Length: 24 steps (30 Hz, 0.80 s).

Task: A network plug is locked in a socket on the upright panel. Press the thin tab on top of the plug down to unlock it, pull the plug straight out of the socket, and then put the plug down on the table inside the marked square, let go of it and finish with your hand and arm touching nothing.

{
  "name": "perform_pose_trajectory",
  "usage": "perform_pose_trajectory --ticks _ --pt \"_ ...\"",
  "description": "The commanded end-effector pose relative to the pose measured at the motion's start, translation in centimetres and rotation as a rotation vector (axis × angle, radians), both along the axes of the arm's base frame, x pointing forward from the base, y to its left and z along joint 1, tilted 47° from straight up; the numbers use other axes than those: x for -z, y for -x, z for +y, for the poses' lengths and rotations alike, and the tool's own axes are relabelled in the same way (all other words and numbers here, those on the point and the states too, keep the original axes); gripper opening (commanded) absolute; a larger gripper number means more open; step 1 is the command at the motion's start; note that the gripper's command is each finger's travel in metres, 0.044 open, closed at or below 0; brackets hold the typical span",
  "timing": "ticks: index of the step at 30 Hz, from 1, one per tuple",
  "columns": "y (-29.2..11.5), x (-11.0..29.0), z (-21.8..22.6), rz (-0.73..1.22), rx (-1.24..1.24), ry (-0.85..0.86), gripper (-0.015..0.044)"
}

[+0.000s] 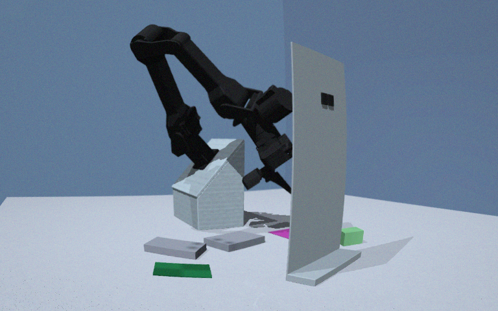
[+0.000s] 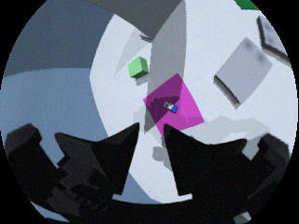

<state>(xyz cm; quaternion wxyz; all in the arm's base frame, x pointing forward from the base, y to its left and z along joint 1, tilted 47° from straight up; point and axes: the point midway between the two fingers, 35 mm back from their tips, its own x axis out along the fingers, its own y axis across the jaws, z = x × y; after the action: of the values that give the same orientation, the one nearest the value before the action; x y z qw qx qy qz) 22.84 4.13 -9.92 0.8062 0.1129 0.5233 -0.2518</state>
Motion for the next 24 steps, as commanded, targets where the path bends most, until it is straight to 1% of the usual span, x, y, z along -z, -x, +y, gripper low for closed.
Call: perform_pose_trajectory --ticks 1,19,20,24 --pt "-0.4 -0.6 0.6 -0.013 0.004 -0.003 0.0156" --pt "0.0 -2.4 2.0 -0.015 0.003 -0.002 0.0156" --pt "0.3 -1.9 1.6 -0.002 0.0 0.002 0.0156" --pt "-0.1 -2.6 2.7 -0.003 0.0 -0.001 0.0156"
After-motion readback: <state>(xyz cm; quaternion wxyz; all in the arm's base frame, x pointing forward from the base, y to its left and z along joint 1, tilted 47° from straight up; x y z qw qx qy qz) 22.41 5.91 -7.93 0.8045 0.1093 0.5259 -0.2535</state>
